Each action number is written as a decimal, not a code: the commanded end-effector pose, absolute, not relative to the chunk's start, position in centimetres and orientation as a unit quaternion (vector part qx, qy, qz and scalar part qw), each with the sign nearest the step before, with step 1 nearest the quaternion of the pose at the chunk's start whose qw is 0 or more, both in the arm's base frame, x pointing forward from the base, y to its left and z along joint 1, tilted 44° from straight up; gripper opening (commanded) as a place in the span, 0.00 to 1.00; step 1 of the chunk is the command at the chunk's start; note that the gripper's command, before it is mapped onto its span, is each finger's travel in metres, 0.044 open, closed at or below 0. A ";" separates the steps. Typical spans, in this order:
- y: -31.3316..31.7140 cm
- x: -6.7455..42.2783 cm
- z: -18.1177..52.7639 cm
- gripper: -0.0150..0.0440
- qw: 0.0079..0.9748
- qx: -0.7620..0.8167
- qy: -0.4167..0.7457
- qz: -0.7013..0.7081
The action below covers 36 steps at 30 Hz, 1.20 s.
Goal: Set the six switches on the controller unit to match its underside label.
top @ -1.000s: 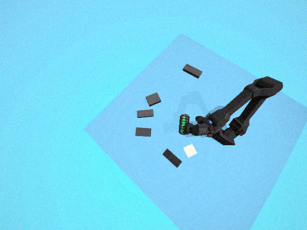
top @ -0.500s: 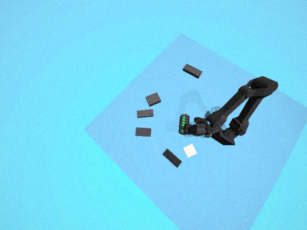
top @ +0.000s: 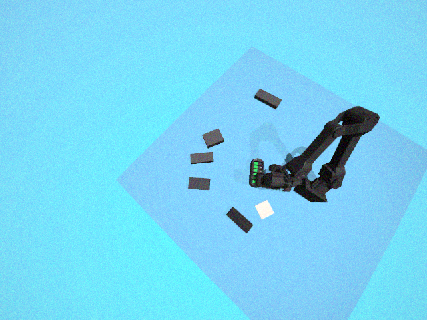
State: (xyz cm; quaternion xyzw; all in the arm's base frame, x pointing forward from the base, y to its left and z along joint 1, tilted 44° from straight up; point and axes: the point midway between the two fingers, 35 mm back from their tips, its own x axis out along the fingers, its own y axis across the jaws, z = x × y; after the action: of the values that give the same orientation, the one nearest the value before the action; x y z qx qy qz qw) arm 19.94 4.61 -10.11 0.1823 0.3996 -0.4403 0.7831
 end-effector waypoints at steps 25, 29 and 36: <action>4.5 20.5 -10.5 0.25 0.784 0.178 0.399 -0.441; 4.6 20.7 -10.5 0.25 0.784 0.178 0.399 -0.441; 4.7 20.9 -10.6 0.25 0.784 0.178 0.399 -0.441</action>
State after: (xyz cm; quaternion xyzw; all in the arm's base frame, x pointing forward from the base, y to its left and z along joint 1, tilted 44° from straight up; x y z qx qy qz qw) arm 20.59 4.54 -10.63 0.1776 0.4011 -0.4428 0.7820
